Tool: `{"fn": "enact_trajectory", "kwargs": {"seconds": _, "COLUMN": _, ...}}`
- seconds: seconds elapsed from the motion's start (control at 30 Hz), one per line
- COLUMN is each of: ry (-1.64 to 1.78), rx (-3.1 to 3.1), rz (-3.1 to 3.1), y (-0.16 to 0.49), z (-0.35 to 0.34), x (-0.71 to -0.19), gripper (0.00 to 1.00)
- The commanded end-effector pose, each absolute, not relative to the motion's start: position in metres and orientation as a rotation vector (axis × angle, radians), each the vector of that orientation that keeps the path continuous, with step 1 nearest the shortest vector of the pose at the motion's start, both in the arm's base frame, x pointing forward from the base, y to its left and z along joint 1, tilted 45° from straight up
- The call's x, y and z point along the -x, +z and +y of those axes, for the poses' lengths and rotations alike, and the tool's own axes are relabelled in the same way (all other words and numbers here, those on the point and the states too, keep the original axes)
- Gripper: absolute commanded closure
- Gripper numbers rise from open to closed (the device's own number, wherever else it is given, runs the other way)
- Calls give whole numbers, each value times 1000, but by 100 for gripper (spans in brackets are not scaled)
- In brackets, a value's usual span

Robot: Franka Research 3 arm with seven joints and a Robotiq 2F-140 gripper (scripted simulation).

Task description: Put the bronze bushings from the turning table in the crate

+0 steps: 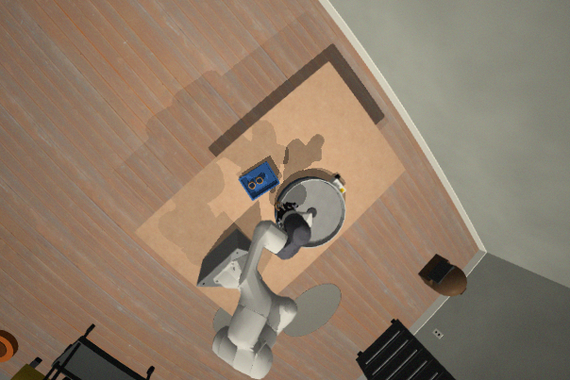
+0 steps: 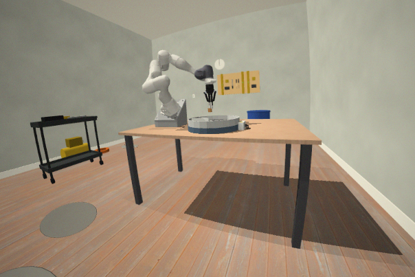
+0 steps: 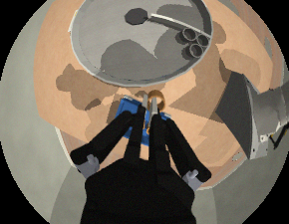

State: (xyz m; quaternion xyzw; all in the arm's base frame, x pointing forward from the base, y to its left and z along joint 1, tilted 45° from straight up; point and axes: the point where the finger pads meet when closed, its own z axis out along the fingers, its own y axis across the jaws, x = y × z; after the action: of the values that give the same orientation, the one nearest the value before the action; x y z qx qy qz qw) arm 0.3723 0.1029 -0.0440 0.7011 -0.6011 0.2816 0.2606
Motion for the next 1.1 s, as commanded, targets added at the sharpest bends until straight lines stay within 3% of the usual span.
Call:
{"fn": "enact_trajectory", "kwargs": {"seconds": 0.0, "ry": 776, "rx": -1837, "rz": -1694, "y": -61, "z": 116, "x": -380, "gripper": 100}}
{"fn": "enact_trajectory", "kwargs": {"seconds": 0.47, "ry": 776, "rx": -1837, "rz": -1694, "y": -132, "z": 190, "x": -419, "gripper": 100}}
{"fn": "enact_trajectory", "kwargs": {"seconds": 1.07, "ry": 776, "rx": -1837, "rz": -1694, "y": -147, "z": 205, "x": -427, "gripper": 100}}
